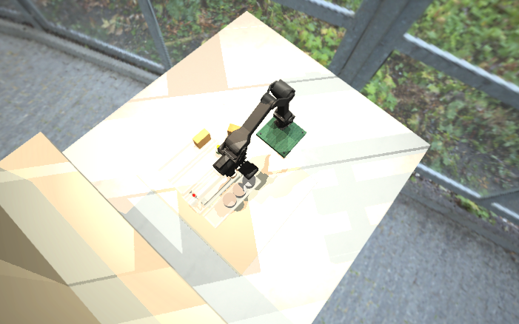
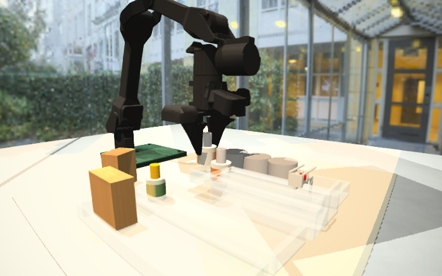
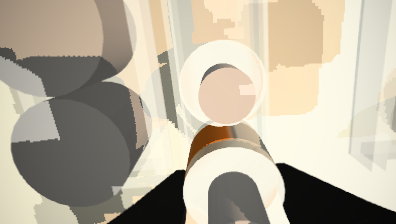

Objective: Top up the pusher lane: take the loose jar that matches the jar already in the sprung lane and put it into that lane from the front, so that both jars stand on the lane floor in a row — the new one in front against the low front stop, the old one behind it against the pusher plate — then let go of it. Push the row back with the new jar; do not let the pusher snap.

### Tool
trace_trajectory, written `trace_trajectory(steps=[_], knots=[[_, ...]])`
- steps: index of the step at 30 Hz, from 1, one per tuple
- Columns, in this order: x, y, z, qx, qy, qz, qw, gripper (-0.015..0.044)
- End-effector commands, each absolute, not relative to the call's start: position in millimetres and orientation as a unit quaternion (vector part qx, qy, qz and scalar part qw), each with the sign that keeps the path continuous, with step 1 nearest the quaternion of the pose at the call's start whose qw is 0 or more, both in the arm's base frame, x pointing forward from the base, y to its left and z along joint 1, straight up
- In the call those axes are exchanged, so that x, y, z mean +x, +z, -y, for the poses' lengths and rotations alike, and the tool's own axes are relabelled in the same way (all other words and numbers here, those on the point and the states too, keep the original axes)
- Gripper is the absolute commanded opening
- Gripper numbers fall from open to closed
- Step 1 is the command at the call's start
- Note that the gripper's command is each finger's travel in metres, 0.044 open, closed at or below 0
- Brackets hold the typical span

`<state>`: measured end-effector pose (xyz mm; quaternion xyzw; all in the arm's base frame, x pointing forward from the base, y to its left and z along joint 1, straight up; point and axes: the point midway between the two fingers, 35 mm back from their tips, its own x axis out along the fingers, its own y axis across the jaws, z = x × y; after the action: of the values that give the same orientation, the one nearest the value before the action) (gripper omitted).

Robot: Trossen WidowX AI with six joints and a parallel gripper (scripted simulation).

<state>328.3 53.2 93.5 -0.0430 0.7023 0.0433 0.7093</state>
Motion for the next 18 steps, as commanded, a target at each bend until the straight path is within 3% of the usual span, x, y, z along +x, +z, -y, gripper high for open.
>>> trace_trajectory(steps=[1,18], knots=[[334.2,94.9,-53.7,-0.044,0.045,-0.693,0.718,0.0],[334.2,93.4,-53.7,-0.044,0.045,-0.693,0.718,0.0]])
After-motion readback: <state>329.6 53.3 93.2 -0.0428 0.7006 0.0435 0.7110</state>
